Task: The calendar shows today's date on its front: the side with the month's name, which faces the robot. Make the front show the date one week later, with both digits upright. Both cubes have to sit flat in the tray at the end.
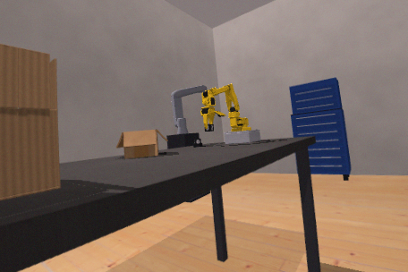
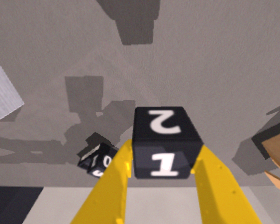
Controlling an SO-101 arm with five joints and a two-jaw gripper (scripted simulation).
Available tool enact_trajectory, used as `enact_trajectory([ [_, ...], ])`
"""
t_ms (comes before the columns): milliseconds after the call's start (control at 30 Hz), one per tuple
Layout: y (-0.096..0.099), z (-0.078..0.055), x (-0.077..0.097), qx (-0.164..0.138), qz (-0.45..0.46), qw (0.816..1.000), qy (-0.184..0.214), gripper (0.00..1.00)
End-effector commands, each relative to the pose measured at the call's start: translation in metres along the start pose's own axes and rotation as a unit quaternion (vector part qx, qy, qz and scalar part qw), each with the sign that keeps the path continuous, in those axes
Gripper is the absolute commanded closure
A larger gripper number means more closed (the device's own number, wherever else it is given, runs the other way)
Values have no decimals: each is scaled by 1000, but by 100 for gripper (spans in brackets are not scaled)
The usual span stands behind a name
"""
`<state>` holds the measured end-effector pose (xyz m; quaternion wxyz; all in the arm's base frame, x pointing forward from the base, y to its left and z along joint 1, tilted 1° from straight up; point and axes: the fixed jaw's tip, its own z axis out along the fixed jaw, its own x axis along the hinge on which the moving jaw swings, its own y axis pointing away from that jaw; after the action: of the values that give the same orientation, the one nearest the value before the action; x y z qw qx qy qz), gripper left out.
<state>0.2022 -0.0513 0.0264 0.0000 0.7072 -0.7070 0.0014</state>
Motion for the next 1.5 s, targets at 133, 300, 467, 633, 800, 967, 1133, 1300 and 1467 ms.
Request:
enact_trajectory([
  [133,-5,-3,-29,9,-64,998,1,100],
  [300,-5,-3,-31,9,-70,998,0,100],
  [467,-5,-3,-32,9,-71,997,0,100],
  [633,-5,-3,-40,9,-91,996,0,100],
  [800,-4,-3,-61,10,-143,990,0,100],
  [967,-1,-4,-81,11,-190,982,-1,100],
  [1133,10,-4,-118,12,-283,959,-2,100],
  [1300,30,-5,-154,14,-379,925,-4,100],
  [1467,48,-5,-177,14,-445,895,-5,100],
])
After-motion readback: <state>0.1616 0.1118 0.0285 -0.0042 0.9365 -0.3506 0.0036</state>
